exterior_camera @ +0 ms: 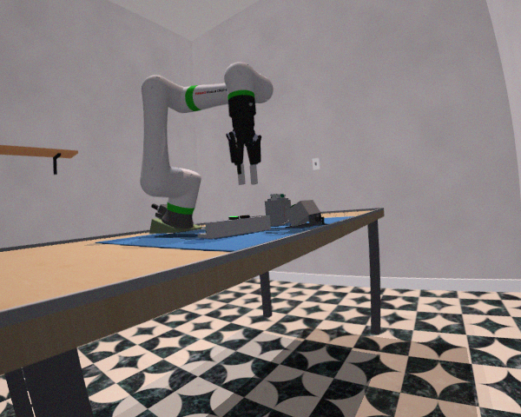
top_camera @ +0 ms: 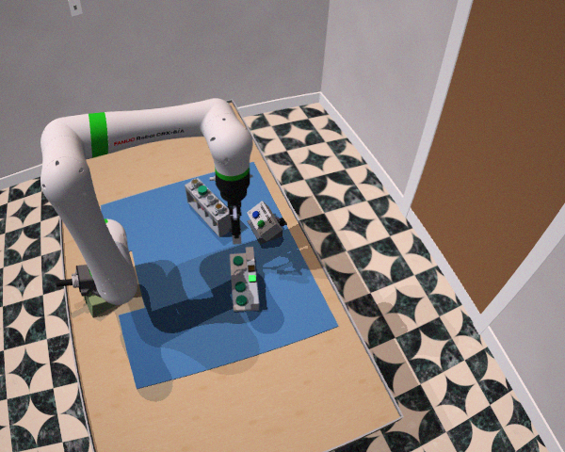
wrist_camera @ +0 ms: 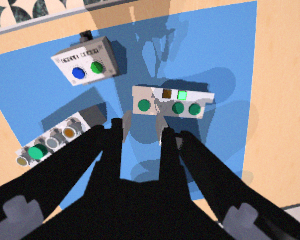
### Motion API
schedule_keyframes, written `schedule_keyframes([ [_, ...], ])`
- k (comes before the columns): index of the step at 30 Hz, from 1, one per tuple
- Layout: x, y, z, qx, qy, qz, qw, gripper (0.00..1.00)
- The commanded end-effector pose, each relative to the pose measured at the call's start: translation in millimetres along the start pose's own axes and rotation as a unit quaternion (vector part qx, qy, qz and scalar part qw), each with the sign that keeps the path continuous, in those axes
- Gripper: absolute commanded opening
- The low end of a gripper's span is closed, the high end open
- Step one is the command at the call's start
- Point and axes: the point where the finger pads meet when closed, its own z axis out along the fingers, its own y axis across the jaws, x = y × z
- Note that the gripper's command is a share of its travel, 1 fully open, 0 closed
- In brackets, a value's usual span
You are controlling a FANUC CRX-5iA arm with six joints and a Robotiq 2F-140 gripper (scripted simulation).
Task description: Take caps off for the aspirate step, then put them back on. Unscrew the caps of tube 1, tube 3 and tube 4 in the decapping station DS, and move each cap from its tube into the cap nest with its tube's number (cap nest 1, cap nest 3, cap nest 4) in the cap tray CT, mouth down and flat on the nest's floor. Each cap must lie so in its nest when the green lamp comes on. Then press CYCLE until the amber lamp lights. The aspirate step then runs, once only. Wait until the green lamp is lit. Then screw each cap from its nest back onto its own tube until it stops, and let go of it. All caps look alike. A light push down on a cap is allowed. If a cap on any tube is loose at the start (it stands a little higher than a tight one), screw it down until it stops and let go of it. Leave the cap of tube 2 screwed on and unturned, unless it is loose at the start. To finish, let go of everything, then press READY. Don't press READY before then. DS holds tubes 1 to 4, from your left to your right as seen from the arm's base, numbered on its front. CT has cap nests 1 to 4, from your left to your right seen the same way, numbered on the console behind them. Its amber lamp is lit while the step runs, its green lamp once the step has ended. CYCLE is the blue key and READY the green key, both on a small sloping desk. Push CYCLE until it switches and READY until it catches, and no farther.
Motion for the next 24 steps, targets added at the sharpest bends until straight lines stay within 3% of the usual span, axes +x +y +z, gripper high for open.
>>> schedule_keyframes([
  [1,-2,-3,-1.9,-0.001,0.001,0.000,1.000,0.29],
  [3,-2,-3,-1.9,-0.001,0.001,0.000,1.000,0.29],
  [7,-2,-3,18.1,-0.001,0.001,0.000,1.000,0.29],
  [9,-2,-3,18.1,-0.001,0.001,0.000,1.000,0.29],
  [24,-1,-3,93.1,-0.001,0.001,0.000,1.000,0.29],
])
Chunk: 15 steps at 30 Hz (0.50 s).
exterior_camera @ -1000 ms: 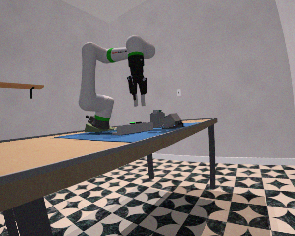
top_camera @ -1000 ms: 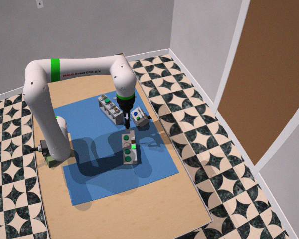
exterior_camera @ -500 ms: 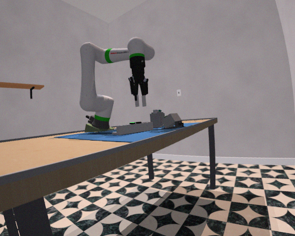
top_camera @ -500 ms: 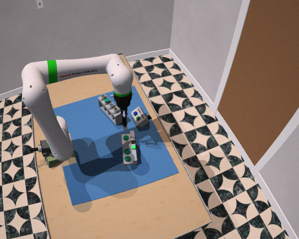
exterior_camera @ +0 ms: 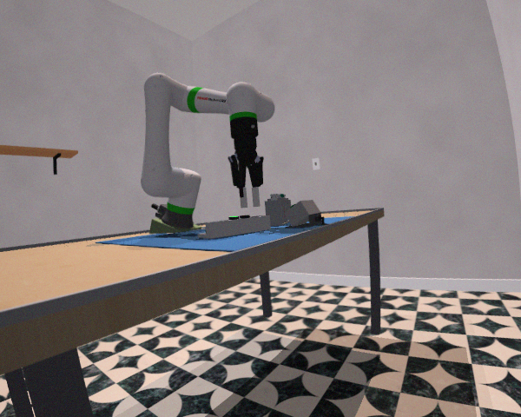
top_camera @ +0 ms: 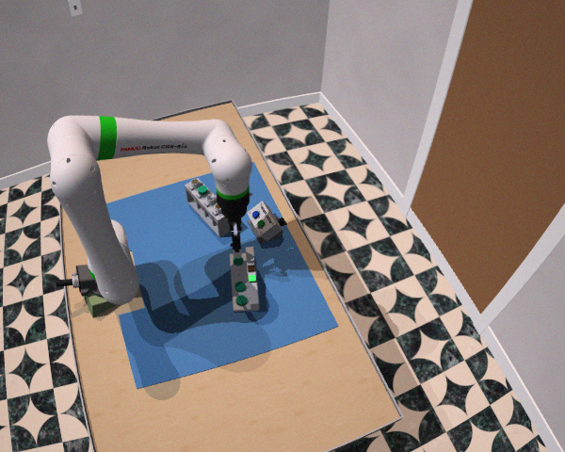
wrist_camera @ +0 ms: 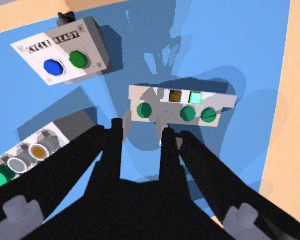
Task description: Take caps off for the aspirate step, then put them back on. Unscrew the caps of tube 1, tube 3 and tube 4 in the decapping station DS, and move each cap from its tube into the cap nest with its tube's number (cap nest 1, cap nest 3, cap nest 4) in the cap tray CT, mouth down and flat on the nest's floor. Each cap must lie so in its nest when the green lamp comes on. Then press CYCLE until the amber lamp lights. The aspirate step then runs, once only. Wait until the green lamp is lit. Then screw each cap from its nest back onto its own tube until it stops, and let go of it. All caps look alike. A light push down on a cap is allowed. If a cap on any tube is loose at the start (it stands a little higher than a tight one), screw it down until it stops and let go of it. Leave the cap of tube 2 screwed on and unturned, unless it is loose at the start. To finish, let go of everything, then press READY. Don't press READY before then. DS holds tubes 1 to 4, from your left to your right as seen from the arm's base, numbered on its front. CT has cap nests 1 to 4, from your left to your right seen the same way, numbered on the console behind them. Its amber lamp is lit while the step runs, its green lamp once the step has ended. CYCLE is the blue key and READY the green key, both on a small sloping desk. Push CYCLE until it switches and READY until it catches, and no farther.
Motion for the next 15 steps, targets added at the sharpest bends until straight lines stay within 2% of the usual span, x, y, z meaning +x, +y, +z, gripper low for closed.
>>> schedule_keyframes([
  [1,1,0,17.5,0.000,0.001,0.000,1.000,0.29],
  [2,1,0,17.5,0.000,0.001,0.000,1.000,0.29],
  [9,2,0,52.0,0.000,0.001,0.000,1.000,0.29],
  [15,2,0,52.0,0.000,0.001,0.000,1.000,0.29],
])
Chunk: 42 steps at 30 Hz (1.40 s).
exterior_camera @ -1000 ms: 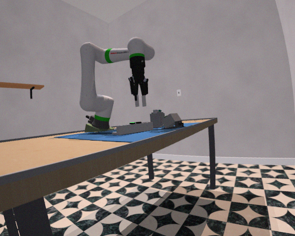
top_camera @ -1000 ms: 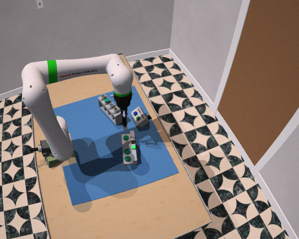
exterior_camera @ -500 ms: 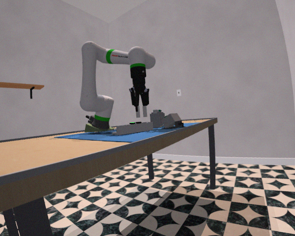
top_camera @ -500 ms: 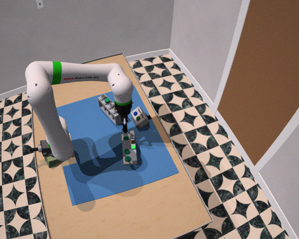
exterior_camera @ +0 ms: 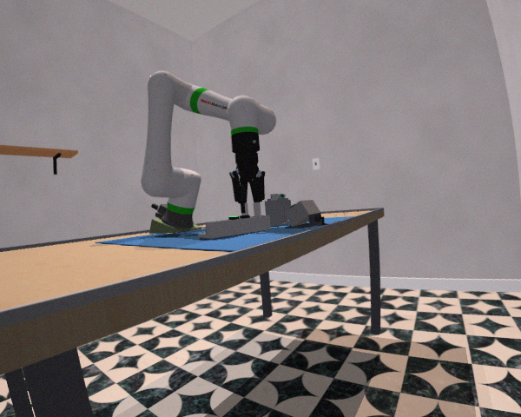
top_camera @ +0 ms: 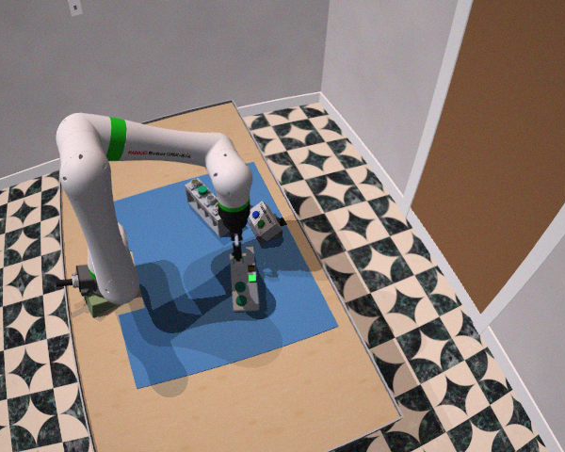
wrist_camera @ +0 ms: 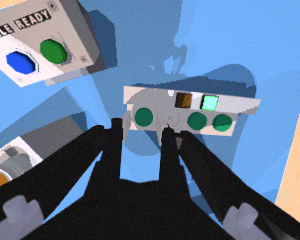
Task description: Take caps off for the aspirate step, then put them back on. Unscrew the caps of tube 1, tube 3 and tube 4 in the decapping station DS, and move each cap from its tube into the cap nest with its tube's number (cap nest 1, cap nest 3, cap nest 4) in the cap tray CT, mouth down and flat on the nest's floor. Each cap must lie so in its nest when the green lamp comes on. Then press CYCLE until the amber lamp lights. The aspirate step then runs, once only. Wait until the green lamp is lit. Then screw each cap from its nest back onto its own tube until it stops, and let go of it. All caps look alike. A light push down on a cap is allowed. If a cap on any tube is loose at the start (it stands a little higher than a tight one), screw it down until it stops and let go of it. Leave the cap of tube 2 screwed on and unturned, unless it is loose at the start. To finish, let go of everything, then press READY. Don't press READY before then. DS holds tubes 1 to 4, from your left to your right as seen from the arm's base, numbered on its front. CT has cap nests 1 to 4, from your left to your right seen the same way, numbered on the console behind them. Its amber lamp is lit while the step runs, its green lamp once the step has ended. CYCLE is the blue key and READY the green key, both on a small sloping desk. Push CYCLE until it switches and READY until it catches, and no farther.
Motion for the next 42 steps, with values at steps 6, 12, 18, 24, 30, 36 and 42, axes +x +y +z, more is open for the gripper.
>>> schedule_keyframes([
  [6,0,0,1.9,0.000,0.000,0.000,1.000,0.29],
  [12,0,0,4.9,0.000,0.000,0.000,1.000,0.29],
  [18,0,0,7.9,0.000,0.000,0.000,1.000,0.29],
  [24,0,0,9.9,0.000,0.000,0.000,1.000,0.29],
  [30,0,0,10.9,0.000,0.000,0.000,1.000,0.29],
  [36,0,0,10.9,0.000,0.000,0.000,1.000,0.00],
  [42,0,0,10.9,0.000,0.000,0.000,1.000,0.00],
])
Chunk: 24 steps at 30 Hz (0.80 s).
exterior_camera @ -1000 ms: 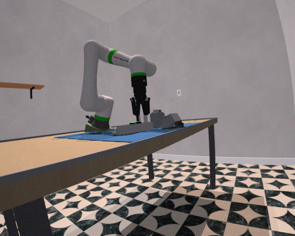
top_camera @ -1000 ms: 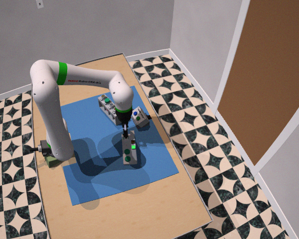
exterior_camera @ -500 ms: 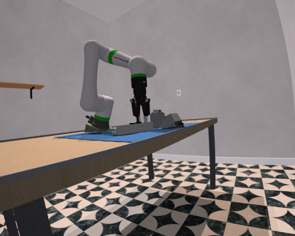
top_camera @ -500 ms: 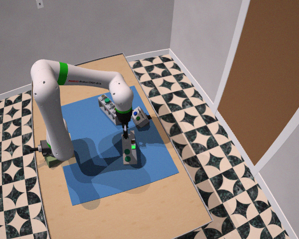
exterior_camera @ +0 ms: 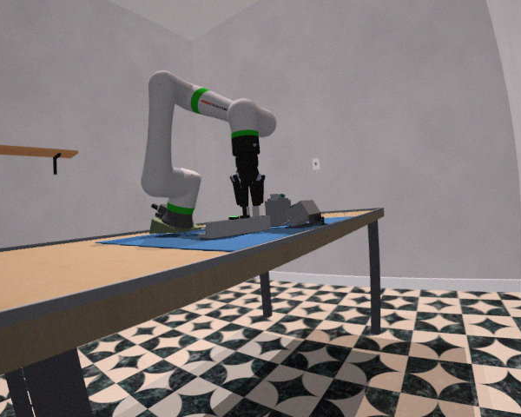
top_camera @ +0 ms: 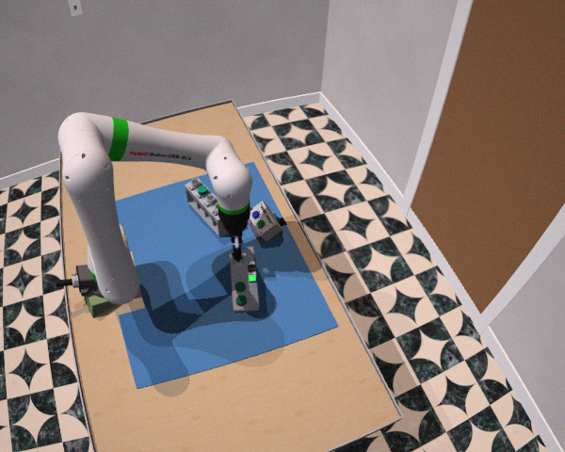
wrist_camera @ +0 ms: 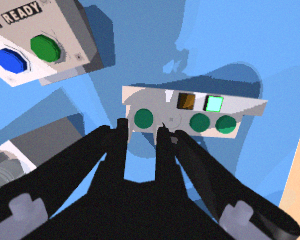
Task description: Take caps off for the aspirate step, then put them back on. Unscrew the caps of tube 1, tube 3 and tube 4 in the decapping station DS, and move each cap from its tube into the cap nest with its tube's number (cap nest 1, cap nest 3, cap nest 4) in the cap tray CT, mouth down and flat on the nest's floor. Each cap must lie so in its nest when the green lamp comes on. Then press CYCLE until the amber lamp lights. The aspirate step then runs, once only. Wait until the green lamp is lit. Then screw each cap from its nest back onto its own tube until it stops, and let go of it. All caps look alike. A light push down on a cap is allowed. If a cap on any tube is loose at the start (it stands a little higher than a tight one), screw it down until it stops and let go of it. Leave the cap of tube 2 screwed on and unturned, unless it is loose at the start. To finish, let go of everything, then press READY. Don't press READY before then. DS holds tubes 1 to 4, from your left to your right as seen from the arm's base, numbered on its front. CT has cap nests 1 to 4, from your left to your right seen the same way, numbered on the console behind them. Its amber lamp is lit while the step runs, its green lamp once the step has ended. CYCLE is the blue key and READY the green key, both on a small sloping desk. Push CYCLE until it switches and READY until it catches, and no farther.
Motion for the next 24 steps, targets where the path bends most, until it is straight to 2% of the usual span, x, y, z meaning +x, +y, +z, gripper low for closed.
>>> schedule_keyframes([
  [1,0,0,0.0,0.000,0.000,0.000,1.000,0.00],
  [3,0,0,0.0,0.000,0.000,0.000,1.000,0.00],
  [11,0,0,-40.0,0.000,0.000,0.000,1.000,0.00],
  [13,0,0,-40.0,0.000,0.000,0.000,1.000,0.00],
  [24,0,0,-95.0,0.000,0.000,0.000,1.000,0.00],
])
